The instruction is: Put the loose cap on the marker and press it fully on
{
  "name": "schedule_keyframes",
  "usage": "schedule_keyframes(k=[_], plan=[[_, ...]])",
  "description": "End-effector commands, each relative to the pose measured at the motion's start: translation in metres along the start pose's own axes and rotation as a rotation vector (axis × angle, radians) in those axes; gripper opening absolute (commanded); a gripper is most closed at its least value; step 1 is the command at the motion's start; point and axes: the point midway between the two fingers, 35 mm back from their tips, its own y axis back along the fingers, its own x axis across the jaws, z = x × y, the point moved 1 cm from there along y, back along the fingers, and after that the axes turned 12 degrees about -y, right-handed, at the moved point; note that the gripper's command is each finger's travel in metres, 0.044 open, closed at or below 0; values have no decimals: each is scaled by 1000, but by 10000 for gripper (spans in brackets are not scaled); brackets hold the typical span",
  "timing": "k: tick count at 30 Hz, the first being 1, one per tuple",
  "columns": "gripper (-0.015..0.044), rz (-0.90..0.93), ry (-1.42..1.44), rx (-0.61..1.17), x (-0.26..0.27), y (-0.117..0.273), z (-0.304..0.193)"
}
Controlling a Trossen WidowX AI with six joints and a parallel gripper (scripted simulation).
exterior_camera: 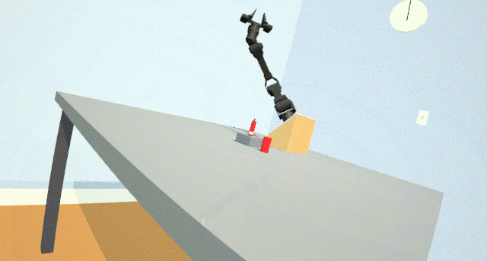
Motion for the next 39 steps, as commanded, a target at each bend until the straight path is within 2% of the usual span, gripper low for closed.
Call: schedule_keyframes(k=[1,9,18,28,39], plan=[[247,-161,-235,66,-54,-1,-51],[247,-480,-634,178,-134,18,-156],[247,-892,-1002,286,-189,71,-285],[247,-1460,-1242,364,-213,173,-415],[247,-2177,-1231,423,-182,318,-518]])
